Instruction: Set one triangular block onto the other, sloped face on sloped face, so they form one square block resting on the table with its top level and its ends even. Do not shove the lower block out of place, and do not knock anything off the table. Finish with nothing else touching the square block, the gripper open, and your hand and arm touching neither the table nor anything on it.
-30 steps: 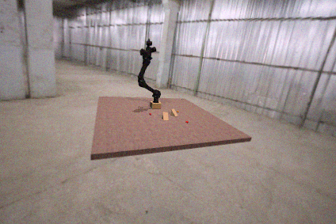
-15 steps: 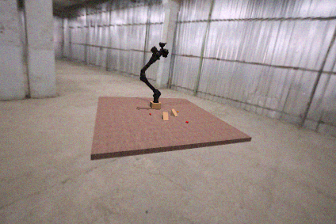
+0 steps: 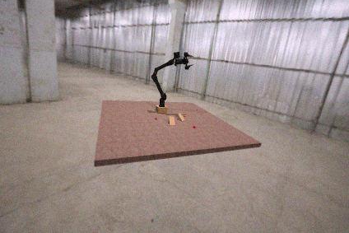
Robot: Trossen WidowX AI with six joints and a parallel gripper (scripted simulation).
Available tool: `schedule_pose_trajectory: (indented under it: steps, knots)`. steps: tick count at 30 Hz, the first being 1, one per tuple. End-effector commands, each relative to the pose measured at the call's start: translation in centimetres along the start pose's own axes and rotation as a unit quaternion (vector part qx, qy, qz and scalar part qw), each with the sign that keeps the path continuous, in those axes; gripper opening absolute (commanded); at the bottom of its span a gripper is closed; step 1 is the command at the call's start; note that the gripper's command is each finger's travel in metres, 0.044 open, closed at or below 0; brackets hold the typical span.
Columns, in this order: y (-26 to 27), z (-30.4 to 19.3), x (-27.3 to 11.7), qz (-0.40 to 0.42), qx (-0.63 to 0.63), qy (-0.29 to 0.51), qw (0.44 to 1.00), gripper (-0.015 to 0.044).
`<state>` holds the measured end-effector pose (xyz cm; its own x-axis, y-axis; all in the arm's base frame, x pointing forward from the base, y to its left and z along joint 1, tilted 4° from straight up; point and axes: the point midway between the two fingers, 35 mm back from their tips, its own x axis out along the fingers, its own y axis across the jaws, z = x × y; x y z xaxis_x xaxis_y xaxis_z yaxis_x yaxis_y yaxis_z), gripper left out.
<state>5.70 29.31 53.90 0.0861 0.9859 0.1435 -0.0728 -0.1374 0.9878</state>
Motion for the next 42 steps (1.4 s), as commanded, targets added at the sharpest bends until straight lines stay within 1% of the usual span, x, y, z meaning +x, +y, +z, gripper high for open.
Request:
schedule_pose_trajectory:
  steps: [1,5,10,16,19,21,27,33,37,42]
  knots:
    - [-4.8,4.7,2.1,-0.084,-0.051,-0.066,0.993,0.044]
    - [-9.4,9.6,2.8,-0.169,-0.088,-0.117,0.975,0.044]
    - [-14.9,15.5,2.1,-0.269,-0.124,-0.162,0.941,0.044]
    - [-21.0,21.9,-0.8,-0.382,-0.146,-0.191,0.892,0.044]
    - [-24.4,24.8,-3.3,-0.437,-0.113,-0.22,0.865,0.044]
    - [-26.2,26.2,-4.8,-0.471,-0.105,-0.226,0.846,0.044]
    - [-30.7,29.5,-9.2,-0.56,-0.108,-0.208,0.795,0.044]
    - [-36.4,32.5,-17.0,-0.667,-0.083,-0.163,0.722,0.044]
    - [-39.8,33.1,-22.1,-0.722,-0.057,-0.104,0.682,0.044]
    - [-44.1,32.3,-29.1,-0.768,-0.007,0.008,0.64,0.044]
